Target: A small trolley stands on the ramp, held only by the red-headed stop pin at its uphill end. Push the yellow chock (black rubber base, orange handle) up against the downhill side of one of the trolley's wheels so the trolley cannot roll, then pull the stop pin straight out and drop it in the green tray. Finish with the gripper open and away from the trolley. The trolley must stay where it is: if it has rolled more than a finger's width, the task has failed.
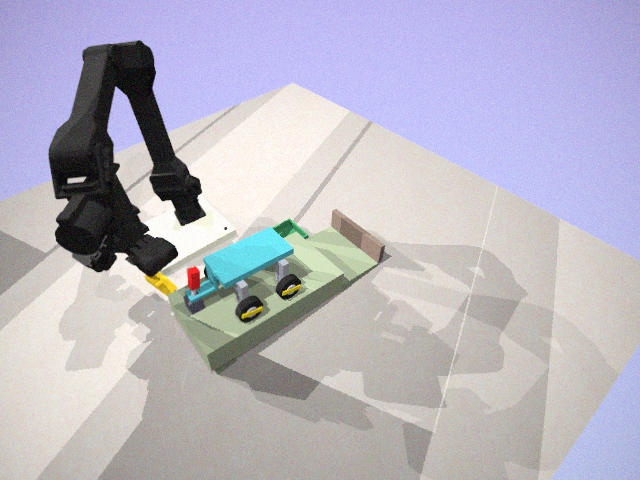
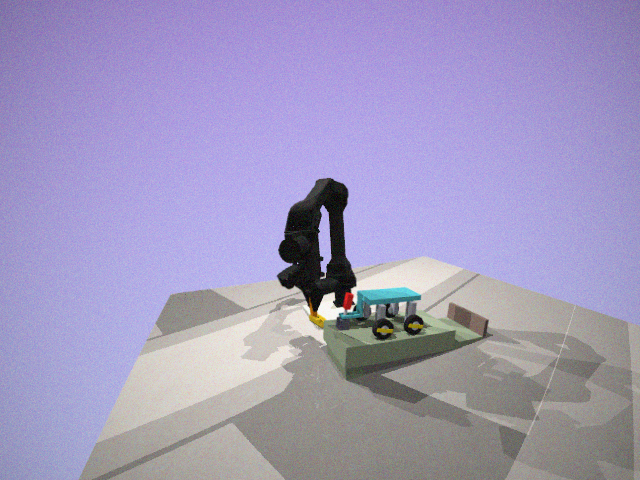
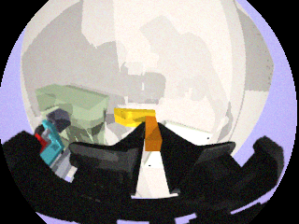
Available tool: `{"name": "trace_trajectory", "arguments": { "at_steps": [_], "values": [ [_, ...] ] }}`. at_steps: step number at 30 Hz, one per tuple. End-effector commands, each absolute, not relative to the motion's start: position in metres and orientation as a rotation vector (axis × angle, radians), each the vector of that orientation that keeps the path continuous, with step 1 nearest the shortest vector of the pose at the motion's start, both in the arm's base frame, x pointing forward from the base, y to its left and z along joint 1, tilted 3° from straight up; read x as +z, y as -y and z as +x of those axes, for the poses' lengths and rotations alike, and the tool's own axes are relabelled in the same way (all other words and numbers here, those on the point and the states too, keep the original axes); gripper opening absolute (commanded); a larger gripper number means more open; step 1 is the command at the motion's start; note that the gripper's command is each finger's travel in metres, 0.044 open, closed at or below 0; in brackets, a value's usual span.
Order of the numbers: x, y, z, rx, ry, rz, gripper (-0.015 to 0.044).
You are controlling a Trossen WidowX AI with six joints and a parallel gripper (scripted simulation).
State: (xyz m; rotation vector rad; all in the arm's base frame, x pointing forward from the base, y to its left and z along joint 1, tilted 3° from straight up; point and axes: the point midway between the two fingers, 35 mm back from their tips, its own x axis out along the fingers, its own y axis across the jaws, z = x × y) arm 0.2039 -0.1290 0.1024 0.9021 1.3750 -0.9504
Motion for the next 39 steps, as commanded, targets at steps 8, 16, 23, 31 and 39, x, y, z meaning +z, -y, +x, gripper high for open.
{"name": "trace_trajectory", "arguments": {
  "at_steps": [8, 16, 23, 31, 39],
  "values": [
    [0.139, 0.129, 0.205, -0.958, -1.371, 0.903, 0.0000],
    [0.166, 0.128, 0.205, -0.958, -1.371, 0.903, 0.0000],
    [0.189, 0.129, 0.206, -0.958, -1.371, 0.903, 0.0000],
    [0.195, 0.129, 0.206, -0.958, -1.371, 0.903, 0.0000],
    [0.195, 0.129, 0.206, -0.795, -1.443, 0.743, 0.0000]
  ]
}}
